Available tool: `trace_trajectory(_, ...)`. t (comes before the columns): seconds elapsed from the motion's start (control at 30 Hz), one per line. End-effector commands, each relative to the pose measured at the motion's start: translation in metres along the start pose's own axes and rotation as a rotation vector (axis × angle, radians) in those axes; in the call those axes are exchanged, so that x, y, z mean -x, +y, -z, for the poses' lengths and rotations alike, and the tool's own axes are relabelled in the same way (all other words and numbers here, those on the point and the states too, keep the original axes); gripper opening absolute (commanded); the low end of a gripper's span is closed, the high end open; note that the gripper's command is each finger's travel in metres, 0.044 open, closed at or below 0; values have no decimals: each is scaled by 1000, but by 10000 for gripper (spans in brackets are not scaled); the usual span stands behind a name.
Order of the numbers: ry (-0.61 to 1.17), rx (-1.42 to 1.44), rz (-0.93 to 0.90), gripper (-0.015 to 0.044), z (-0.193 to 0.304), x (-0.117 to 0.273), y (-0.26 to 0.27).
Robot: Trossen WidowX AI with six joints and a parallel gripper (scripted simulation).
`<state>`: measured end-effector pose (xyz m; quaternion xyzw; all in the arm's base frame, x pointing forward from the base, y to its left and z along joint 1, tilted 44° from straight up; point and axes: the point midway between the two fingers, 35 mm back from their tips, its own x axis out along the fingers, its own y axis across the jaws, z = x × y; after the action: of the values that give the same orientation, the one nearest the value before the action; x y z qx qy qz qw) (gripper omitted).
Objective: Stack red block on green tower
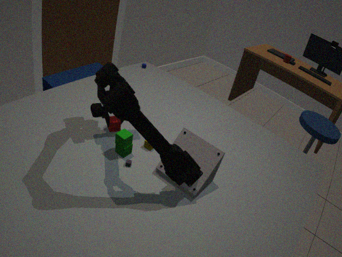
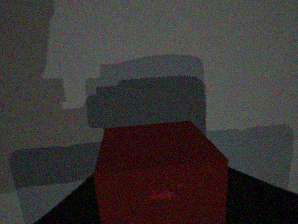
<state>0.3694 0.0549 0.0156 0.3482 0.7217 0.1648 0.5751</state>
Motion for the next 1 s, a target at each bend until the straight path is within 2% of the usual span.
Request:
trace_trajectory(0.0, -3, 5, 5, 0, 0, 18, -1)
trace_trajectory(0.53, -3, 4, 8, 0, 0, 89, -1)
trace_trajectory(0.97, -3, 5, 8, 0, 12, 94, 1)
